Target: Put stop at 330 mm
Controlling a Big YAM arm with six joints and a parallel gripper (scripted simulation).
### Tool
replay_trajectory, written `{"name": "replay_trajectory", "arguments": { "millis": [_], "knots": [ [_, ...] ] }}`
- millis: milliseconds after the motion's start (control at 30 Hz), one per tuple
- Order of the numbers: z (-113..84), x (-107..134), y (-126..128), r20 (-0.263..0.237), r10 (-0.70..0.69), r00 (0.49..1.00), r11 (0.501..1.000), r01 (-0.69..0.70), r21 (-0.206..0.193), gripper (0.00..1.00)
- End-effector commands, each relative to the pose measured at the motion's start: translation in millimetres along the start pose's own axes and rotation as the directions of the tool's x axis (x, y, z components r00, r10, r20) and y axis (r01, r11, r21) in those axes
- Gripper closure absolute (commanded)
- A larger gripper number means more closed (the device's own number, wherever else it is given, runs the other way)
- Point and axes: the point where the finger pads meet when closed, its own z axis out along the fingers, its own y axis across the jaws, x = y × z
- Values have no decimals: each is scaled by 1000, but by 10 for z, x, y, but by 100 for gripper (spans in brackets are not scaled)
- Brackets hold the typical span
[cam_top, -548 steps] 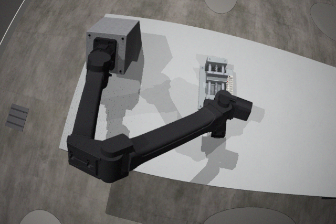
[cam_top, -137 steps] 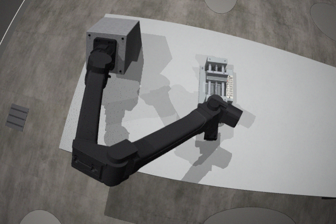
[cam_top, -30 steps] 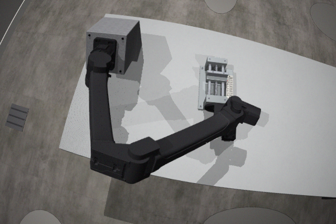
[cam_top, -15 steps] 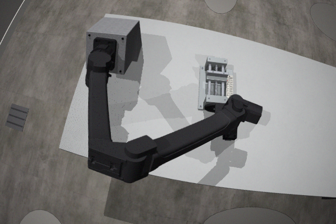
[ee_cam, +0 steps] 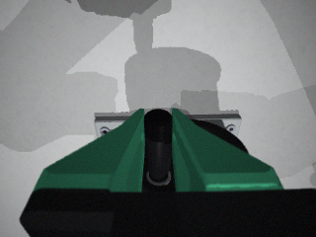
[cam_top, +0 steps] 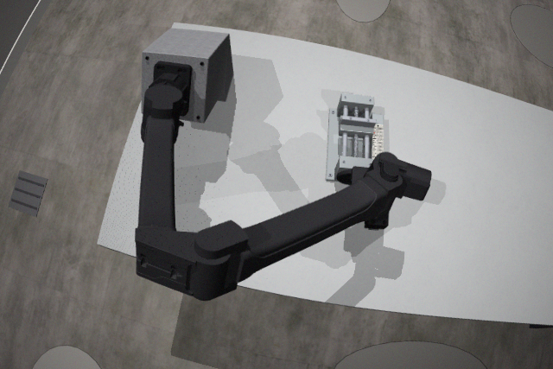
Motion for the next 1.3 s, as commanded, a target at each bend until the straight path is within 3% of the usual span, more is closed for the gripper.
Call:
{"name": "replay_trajectory", "arguments": {
  "millis": [0,300,600,800,967,1133,1267],
  "knots": [
    [-296,15,122,2,5,1000,998,-5,-57,94],
    [-355,35,-120,2,-1,1000,999,1,-51,94],
    [-358,36,-161,2,-1,1000,999,1,-50,94],
    [-294,29,-240,4,-4,1000,998,4,-63,94],
    [-187,-16,-372,2,-7,1000,999,7,-35,94],
    [-200,-7,-364,3,-1,1000,999,1,-39,94],
    [-99,-67,-410,3,19,1000,999,-18,-31,94]
  ]
}}
